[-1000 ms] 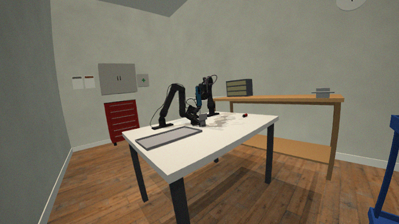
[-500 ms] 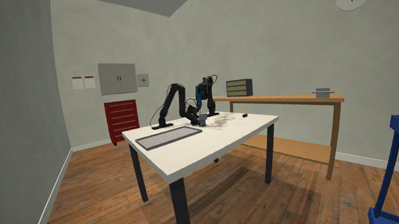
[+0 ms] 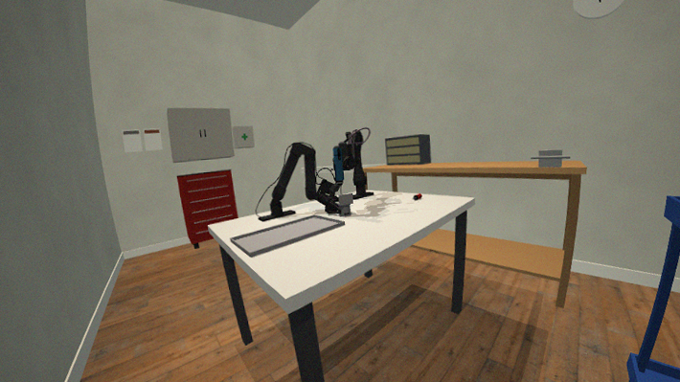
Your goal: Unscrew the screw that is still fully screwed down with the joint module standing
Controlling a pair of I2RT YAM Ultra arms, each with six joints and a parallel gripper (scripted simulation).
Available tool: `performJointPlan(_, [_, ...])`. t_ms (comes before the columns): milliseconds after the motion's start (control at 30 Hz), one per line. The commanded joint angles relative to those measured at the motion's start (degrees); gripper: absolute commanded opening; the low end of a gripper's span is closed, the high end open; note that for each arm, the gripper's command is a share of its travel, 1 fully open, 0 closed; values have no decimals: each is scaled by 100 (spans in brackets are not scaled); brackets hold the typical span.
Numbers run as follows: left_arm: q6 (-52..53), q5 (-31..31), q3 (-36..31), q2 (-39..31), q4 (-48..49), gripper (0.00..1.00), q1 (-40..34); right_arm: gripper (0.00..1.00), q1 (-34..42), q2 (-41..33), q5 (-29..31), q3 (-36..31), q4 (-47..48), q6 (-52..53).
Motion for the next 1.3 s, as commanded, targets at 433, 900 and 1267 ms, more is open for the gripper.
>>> performJointPlan(433, [-29,-49,57,-132,614,42,-70,59,-6,-35,10,21,76,-3])
performJointPlan(900, [-28,-49,32,-136,603,42,-72,59,-6,-35,10,21,76,-3])
performJointPlan(1267, [-28,-50,6,-141,591,42,-74,59,-6,-35,10,21,76,-3])
